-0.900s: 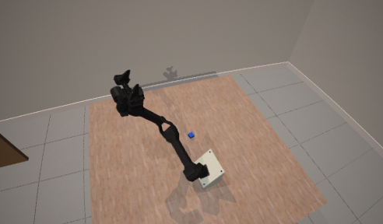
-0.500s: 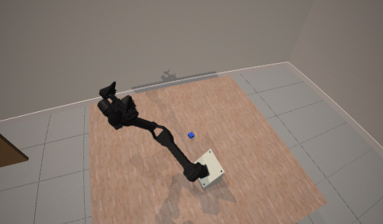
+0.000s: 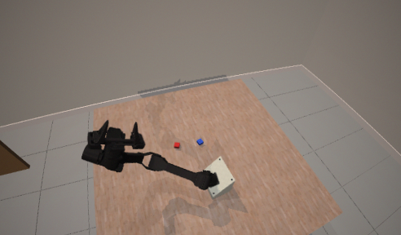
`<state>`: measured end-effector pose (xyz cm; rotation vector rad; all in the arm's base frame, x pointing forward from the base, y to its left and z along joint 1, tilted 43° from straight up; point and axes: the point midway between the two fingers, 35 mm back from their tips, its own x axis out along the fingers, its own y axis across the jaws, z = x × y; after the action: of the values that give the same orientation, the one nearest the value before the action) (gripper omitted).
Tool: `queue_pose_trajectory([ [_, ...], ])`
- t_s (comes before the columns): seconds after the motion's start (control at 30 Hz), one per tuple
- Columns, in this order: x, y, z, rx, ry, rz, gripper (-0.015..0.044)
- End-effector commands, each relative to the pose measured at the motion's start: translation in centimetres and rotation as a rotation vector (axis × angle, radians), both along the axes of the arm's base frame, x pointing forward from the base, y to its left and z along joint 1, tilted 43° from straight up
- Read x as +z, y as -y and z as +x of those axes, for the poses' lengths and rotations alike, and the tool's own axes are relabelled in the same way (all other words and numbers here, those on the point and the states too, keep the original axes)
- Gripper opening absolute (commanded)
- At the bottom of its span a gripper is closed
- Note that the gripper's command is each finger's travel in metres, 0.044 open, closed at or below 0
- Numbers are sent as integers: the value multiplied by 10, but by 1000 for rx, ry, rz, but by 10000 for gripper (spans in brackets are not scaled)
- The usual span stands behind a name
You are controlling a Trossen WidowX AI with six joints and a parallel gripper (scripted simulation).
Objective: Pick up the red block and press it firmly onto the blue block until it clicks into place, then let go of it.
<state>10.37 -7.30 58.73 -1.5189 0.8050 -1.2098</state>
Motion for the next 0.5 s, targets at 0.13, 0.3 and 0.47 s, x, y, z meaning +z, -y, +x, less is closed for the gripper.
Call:
queue_pose_trajectory([
  [0.13, -25, 63, -34, 307, 354, 312, 440],
  [0.3, -50, 104, -26, 470, 494, 528, 440],
  [0.47, -79, 134, -1, 589, 597, 749, 440],
])
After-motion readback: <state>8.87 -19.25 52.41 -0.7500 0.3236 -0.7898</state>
